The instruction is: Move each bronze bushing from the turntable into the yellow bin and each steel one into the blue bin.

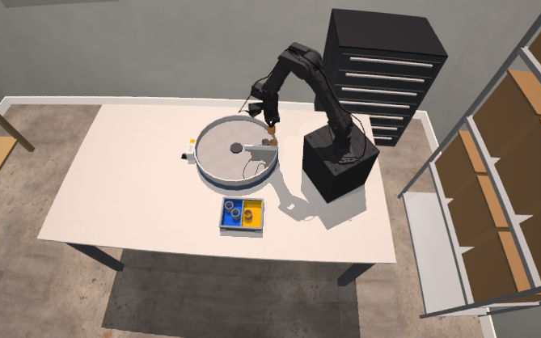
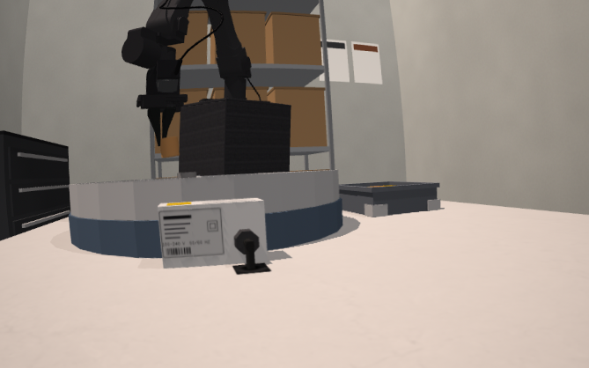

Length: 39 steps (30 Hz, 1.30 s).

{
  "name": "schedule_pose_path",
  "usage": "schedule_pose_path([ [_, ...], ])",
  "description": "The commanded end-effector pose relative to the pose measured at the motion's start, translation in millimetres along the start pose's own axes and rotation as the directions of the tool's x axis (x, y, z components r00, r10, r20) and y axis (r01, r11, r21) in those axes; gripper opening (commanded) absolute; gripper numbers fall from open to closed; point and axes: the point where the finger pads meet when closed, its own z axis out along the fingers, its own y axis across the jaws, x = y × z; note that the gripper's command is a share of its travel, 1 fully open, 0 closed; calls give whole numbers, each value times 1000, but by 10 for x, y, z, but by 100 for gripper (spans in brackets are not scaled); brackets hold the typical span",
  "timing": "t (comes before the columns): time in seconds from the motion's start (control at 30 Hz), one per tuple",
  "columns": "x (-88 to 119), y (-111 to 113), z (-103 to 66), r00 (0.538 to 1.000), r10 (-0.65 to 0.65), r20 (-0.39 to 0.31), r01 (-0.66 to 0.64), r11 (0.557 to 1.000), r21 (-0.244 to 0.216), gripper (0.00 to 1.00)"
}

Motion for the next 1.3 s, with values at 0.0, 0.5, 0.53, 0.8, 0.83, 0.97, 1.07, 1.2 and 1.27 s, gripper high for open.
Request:
schedule_pose_path([
  [0.0,8,-15,-13,1000,4,7,-4,1000,-10,0],
  [0.5,7,-10,-13,1000,3,7,-3,1000,-10,0],
  [0.53,6,1,-12,1000,1,6,0,1000,-10,0],
  [0.8,-87,142,-50,998,-56,19,55,998,7,0],
  [0.83,-98,171,-50,998,-66,18,65,998,8,0],
  [0.97,-154,334,-50,993,-120,14,120,993,11,0],
  [1.07,-170,387,-49,990,-137,14,137,991,12,0],
  [1.2,-263,630,-49,977,-215,13,215,977,12,0],
  [1.27,-315,772,-49,966,-257,13,257,966,13,0],
])
